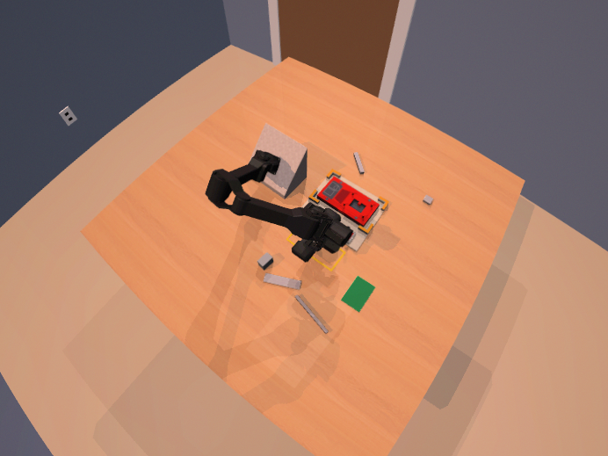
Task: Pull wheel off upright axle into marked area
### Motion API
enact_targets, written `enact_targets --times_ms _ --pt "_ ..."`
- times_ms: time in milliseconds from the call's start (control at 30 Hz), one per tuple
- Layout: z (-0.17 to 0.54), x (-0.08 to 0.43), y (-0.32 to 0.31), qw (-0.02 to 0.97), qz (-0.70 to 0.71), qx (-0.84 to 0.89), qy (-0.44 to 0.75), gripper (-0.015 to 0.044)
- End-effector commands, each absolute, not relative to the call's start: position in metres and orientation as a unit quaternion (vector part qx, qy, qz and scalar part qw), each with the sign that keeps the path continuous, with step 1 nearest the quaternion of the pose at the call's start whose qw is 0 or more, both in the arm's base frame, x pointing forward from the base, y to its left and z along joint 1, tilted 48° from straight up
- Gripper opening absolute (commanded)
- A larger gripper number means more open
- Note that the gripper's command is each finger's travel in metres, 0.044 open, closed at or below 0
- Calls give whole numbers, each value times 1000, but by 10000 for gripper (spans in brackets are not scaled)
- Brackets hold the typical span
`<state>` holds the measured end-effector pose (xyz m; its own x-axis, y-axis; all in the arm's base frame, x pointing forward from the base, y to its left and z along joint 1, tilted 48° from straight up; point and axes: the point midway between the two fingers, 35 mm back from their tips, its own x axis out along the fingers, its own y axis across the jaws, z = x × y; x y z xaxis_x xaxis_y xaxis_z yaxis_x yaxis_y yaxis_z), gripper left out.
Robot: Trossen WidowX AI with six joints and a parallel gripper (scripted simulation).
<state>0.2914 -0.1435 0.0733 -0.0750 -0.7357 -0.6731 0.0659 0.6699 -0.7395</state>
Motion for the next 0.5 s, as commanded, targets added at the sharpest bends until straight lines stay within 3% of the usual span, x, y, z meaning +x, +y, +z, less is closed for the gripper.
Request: enact_targets --times_ms 0,133,467 --pt "74 292 -144 631 -319 -252 661 210" --pt "78 293 -139 631 -318 -252 661 300" --pt "113 296 -99 631 -317 -256 660 300"
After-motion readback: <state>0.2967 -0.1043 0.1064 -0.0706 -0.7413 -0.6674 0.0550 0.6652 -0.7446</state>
